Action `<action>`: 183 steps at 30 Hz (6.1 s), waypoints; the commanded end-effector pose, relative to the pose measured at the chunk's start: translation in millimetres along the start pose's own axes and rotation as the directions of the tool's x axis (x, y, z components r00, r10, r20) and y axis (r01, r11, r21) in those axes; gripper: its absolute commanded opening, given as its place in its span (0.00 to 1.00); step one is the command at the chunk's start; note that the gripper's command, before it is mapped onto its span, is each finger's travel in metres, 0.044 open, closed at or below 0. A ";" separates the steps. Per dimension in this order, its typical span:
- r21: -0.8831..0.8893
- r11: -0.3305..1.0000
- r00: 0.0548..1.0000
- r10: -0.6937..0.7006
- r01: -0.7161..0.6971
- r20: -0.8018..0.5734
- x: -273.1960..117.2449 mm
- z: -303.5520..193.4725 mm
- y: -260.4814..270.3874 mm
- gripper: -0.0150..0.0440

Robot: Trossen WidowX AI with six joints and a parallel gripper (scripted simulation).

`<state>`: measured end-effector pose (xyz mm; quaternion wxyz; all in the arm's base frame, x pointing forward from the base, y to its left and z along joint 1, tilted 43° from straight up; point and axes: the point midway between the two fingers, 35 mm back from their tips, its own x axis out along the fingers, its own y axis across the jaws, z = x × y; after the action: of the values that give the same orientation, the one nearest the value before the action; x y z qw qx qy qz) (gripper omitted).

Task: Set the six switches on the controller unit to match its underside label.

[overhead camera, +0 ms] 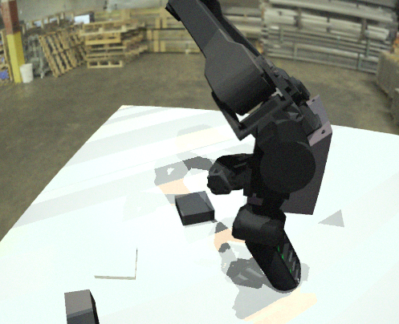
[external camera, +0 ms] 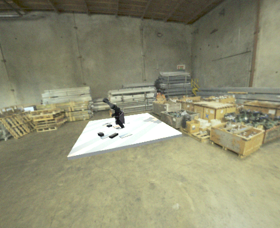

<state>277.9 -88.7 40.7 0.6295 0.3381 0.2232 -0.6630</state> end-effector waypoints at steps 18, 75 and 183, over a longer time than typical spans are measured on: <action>-0.010 1.000 1.000 -0.024 0.024 -0.002 13.6 13.5 -5.6 0.83; -0.010 1.000 1.000 -0.023 0.023 0.001 40.9 48.3 -6.0 0.83; 0.006 1.000 1.000 -0.017 0.017 0.019 89.2 80.4 -5.1 1.00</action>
<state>261.4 -207.2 29.1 0.6251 0.3316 0.2181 -0.6721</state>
